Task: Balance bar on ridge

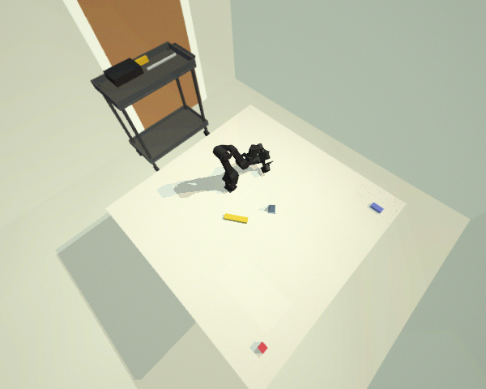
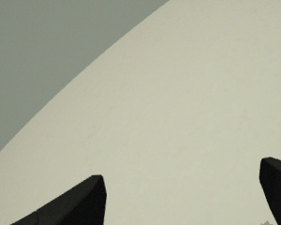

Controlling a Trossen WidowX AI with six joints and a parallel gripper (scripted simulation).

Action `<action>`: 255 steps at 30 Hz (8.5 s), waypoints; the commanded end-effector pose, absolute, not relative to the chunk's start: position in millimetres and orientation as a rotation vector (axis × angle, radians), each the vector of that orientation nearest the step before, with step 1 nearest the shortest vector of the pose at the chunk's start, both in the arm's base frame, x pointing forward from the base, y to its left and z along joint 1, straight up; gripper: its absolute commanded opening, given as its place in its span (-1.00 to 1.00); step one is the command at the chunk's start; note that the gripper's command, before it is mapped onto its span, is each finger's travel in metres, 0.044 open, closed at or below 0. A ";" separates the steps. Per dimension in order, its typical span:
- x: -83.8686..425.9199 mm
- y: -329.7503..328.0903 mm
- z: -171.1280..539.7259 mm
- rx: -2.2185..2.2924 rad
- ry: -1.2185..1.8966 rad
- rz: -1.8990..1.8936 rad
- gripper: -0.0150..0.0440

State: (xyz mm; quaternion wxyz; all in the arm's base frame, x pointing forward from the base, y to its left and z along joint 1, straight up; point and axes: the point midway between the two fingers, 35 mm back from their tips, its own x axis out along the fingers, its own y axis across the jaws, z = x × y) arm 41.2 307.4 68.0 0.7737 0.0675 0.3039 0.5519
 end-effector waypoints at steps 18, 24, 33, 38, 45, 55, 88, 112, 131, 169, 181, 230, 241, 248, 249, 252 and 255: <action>130.8 292.8 61.1 -0.080 0.607 0.965 0.58; 155.8 281.1 59.3 -0.130 0.615 0.894 0.58; 189.9 259.0 59.3 -0.157 0.642 0.786 0.58; 208.0 244.4 57.8 -0.211 0.658 0.733 0.58; 231.0 221.3 56.1 -0.283 0.687 0.664 0.58; 258.3 184.0 55.0 -0.375 0.741 0.575 0.58; 294.4 41.3 61.1 -0.580 1.013 0.373 0.58; 277.9 -33.3 71.2 -0.614 1.190 0.334 0.58; 238.0 -97.9 87.1 -0.583 1.361 0.347 0.58; 165.7 -150.4 70.4 -0.456 1.515 0.430 0.58; 166.1 -150.8 58.5 -0.456 1.515 0.430 0.58; 169.0 -154.2 64.2 -0.457 1.517 0.421 -0.49; 170.6 -155.4 91.6 -0.457 1.516 0.424 -0.49; 170.4 -155.1 109.3 -0.457 1.515 0.425 -0.49; 170.3 -155.0 111.9 -0.457 1.515 0.425 -0.49; 169.8 -154.5 119.5 -0.457 1.515 0.426 -0.49; 169.2 -153.8 127.2 -0.457 1.515 0.427 -0.49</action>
